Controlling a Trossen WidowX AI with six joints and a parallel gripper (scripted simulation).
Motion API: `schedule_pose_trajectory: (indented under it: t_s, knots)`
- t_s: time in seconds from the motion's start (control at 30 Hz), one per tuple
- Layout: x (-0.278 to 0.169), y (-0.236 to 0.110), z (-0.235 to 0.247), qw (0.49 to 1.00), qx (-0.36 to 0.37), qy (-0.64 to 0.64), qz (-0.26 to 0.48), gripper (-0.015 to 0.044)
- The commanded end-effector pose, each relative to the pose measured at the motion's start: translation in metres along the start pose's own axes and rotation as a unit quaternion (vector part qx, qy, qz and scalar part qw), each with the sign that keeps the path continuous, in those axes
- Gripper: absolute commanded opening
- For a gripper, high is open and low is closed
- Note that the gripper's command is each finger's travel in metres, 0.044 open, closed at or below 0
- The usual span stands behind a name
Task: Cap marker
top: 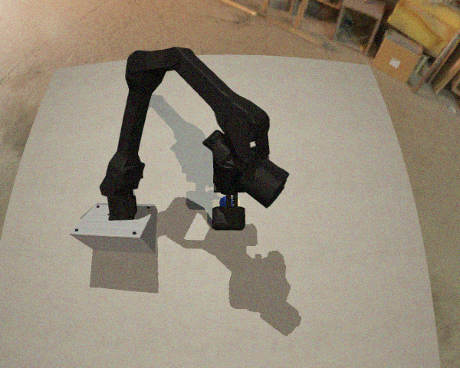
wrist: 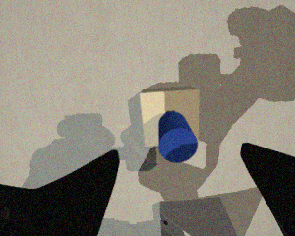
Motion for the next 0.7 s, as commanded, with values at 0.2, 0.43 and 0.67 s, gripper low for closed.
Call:
schedule_pose_trajectory:
  t_s: [0.2, 0.43, 0.67]
  knots:
    - [-0.0030, -0.0151, -0.0002, 1.000, 0.000, -0.004, -0.002, 0.0335]
    - [-0.0030, -0.0151, -0.0002, 1.000, 0.000, -0.004, -0.002, 0.0151]
    - [-0.0030, -0.0151, -0.0002, 1.000, 0.000, -0.004, -0.002, 0.0000]
Point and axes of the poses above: the point midway between the two fingers, 35 mm back from their tips, its own y axis out along the fingers, its own z axis across the jaws, x = y × z, the point moved 3 cm from there along -y, back along the fingers, and after that the axes turned 2 degrees about -y, right-handed, at the moved point
